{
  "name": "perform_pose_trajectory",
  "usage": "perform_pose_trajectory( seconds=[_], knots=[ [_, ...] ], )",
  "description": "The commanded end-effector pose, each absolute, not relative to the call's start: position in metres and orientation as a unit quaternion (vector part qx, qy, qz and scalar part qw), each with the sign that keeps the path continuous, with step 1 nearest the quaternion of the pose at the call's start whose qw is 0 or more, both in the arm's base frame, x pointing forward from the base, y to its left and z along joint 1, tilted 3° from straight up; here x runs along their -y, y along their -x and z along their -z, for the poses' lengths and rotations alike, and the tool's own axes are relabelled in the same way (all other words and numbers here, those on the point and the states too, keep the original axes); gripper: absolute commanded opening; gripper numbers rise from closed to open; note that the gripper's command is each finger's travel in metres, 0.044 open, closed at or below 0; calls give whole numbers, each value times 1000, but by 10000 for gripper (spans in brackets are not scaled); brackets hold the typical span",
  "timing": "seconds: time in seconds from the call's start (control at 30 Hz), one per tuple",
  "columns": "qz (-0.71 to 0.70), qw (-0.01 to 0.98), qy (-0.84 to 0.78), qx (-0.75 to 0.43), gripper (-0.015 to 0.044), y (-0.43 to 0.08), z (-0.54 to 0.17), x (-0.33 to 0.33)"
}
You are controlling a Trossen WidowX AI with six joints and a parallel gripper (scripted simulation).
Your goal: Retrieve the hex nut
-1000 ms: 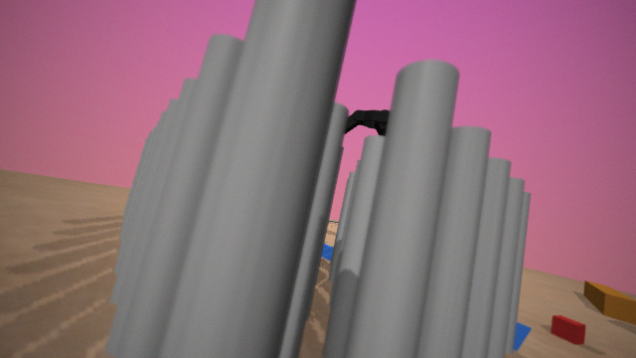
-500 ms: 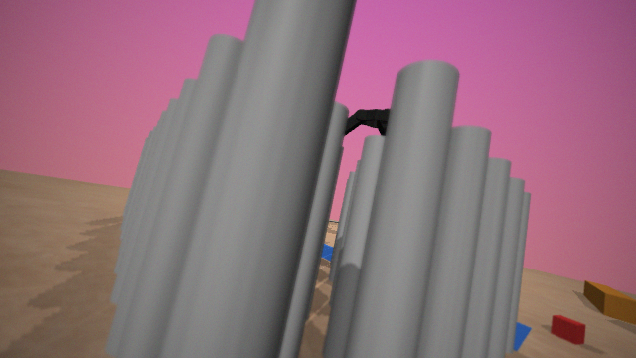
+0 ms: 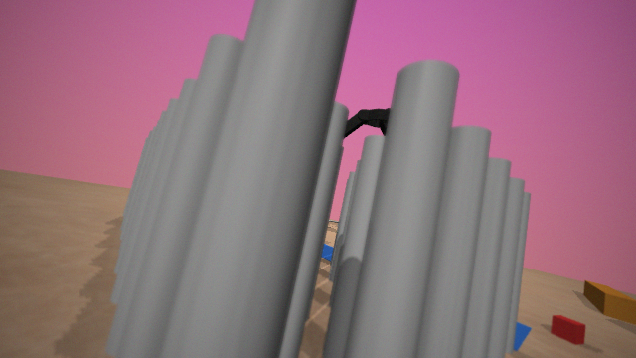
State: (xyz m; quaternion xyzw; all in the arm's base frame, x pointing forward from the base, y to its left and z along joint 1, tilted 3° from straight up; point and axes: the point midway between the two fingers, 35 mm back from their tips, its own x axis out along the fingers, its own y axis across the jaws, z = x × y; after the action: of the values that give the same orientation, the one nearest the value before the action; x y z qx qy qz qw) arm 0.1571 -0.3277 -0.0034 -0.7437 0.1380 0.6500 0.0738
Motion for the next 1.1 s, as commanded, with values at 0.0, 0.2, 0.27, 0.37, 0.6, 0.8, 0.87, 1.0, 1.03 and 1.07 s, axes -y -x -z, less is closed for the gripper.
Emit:
perform_pose_trajectory(
  seconds=[0.0, 0.2, 0.27, 0.37, 0.6, 0.8, 0.87, 1.0, 1.03, 1.07],
  knots=[
    [-650, 74, 743, -137, 0, -156, 9, 324],
    [-646, 68, 747, -143, 0, -156, 9, 324],
    [-644, 66, 748, -145, 0, -156, 9, 324],
    [-642, 62, 750, -148, 0, -156, 9, 324],
    [-636, 54, 754, -156, 0, -156, 9, 324],
    [-631, 47, 757, -162, 0, -156, 9, 324],
    [-629, 45, 758, -164, 0, -156, 9, 324],
    [-626, 40, 761, -168, 0, -156, 9, 324],
    [-625, 39, 761, -169, 0, -156, 9, 324],
    [-624, 38, 762, -170, 0, -156, 9, 324]
  ],
)
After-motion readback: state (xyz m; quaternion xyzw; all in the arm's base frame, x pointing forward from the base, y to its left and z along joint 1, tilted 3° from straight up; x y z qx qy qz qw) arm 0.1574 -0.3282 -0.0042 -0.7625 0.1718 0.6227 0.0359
